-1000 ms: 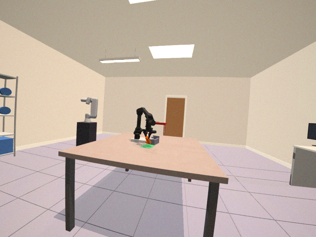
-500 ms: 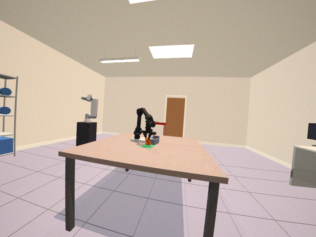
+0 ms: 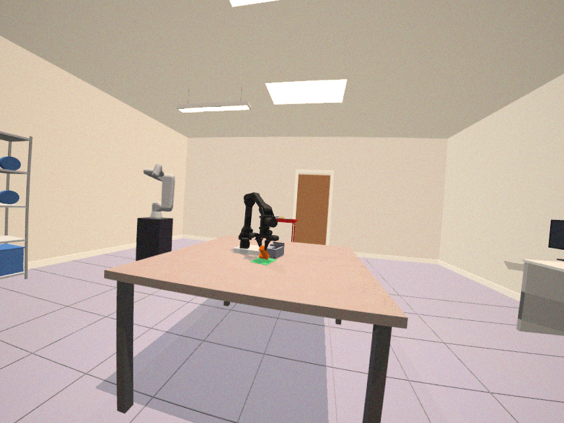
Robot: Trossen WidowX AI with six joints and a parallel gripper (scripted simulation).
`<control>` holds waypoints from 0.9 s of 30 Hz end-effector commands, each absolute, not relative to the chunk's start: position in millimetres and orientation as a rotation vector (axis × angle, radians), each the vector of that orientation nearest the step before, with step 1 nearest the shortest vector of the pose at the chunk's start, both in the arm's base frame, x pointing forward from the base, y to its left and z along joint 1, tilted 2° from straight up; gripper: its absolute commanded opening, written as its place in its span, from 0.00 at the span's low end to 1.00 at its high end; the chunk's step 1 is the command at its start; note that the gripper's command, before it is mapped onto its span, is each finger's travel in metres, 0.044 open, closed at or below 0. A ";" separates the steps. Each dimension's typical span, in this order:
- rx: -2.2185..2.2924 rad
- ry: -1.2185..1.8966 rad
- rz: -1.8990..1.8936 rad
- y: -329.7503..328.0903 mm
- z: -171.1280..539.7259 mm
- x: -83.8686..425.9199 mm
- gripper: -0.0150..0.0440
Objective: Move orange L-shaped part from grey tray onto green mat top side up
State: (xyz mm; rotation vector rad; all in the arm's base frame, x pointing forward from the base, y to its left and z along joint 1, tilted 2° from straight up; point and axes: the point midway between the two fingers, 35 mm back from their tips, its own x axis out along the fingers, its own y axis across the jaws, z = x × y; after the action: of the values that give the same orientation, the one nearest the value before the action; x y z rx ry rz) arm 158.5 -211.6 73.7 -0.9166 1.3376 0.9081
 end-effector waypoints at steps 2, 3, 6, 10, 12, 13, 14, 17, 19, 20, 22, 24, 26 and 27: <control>-0.917 1.338 0.908 -211.6 73.7 158.5 0.43; -0.917 1.338 0.908 -211.6 73.7 158.5 0.48; -0.917 1.338 0.908 -211.6 73.7 158.5 0.61; -0.916 1.338 0.908 -213.3 85.3 159.3 0.79; -0.916 1.339 0.907 -214.9 101.7 159.8 0.88; -0.916 1.339 0.907 -215.5 113.1 159.7 0.92; -0.915 1.340 0.907 -215.6 126.5 159.3 0.93; -0.914 1.341 0.906 -213.7 156.6 156.8 0.93; -0.914 1.341 0.906 -213.0 162.2 156.1 0.93; -0.914 1.341 0.906 -213.0 162.2 156.1 0.93; -0.914 1.341 0.906 -213.0 162.2 156.1 0.93; -0.915 1.340 0.899 -214.4 157.2 157.8 0.93; -0.915 1.340 0.899 -214.4 157.2 157.8 0.93; -0.915 1.340 0.899 -214.4 157.2 157.8 0.93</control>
State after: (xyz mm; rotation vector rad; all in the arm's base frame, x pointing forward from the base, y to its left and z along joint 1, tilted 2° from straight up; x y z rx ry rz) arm 157.6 -214.1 157.4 -0.9145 1.3396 0.8999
